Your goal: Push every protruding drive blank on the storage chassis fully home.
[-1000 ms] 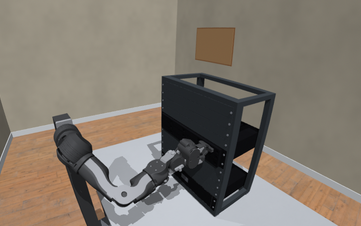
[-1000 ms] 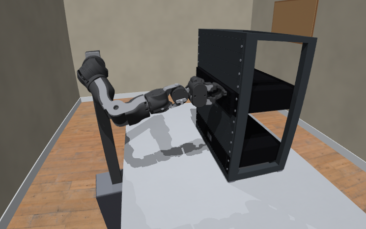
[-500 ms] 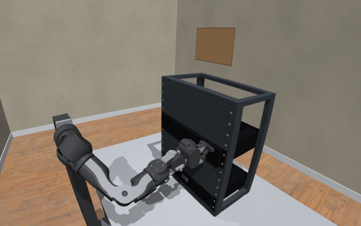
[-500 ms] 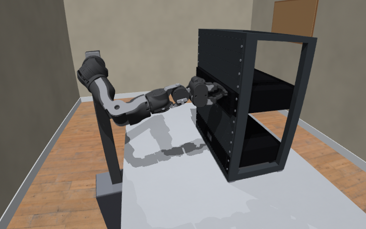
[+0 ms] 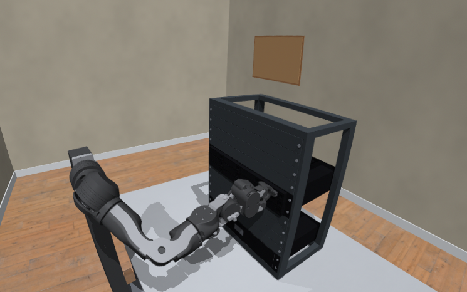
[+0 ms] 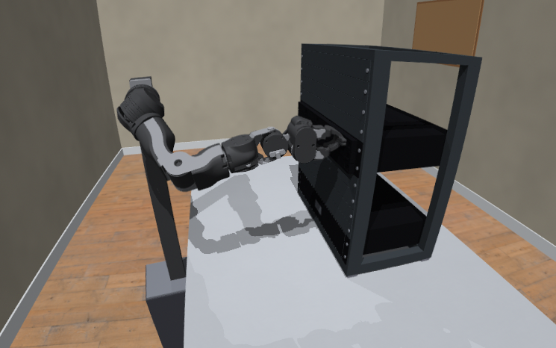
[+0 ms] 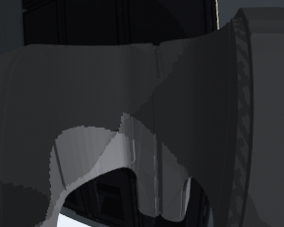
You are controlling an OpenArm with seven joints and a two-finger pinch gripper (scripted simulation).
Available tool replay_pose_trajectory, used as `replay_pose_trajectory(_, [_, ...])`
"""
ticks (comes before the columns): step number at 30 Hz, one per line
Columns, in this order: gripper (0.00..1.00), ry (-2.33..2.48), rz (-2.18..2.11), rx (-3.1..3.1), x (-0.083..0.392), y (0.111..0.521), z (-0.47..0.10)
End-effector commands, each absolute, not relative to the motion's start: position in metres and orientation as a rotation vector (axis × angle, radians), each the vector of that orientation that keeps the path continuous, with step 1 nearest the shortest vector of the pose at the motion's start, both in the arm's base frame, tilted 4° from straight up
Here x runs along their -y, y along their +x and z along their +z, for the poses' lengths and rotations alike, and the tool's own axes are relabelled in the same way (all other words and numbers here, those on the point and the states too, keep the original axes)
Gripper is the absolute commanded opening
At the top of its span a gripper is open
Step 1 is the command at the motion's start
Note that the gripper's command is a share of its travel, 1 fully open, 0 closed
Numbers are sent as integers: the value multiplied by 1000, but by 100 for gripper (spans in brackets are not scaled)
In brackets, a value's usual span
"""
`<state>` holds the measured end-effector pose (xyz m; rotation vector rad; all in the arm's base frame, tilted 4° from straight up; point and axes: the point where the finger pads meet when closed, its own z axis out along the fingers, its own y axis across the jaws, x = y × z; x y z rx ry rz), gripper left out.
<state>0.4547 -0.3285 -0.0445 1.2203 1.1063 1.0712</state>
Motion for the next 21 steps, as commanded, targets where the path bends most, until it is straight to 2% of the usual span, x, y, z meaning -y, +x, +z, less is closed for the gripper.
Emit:
replay_pose_trajectory(1, [0,1221,1071,-1109,327,456,-44])
replay_pose_trajectory(21, [0,1216,1075,-1111,325,455,-43])
